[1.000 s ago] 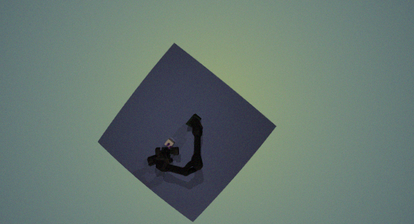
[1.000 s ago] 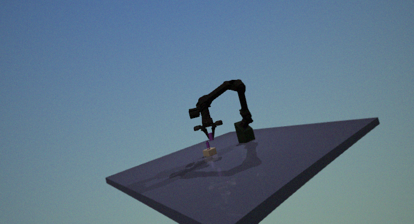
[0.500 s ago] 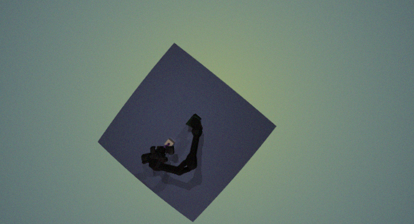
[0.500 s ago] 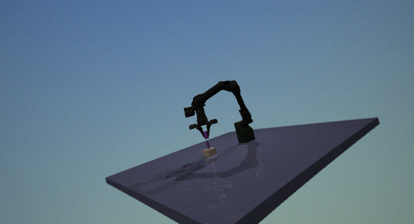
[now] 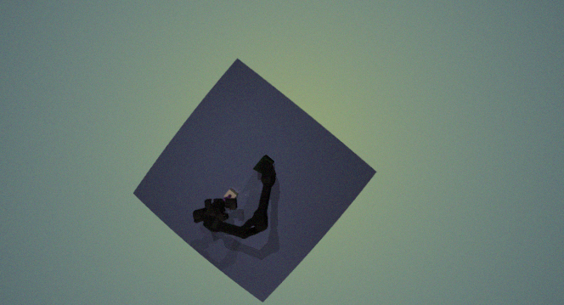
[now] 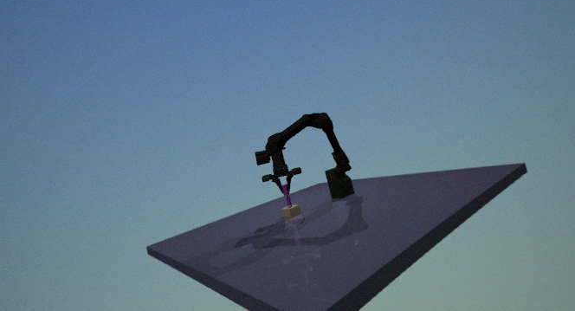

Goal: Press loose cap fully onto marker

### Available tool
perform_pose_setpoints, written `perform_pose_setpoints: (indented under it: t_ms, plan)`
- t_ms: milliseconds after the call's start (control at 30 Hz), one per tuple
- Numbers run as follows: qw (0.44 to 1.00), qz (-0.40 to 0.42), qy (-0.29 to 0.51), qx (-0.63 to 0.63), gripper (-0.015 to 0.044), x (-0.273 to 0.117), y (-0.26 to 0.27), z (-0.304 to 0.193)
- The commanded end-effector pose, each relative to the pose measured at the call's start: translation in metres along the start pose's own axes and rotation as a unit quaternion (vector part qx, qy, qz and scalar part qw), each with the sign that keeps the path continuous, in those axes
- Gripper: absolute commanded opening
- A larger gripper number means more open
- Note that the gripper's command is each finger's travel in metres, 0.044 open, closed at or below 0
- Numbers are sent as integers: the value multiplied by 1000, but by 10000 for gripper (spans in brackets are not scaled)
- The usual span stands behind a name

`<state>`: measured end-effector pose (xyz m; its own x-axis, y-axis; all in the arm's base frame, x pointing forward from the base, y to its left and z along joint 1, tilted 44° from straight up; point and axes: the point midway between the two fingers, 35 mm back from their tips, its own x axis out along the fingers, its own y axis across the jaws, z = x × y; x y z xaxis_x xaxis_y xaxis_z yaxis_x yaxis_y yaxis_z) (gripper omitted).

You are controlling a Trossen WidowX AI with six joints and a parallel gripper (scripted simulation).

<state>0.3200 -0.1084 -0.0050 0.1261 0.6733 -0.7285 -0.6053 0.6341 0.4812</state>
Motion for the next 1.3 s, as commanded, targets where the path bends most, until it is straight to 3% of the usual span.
perform_pose_setpoints:
  t_ms: [0, 733, 1267]
  plan:
    - [1000, 3, -1, 4, 0, 9, 1, -1]
    - [1000, 4, -2, 4, 0, 44, 2, -1]
    - [1000, 4, -2, 4, 0, 46, 2, -2]
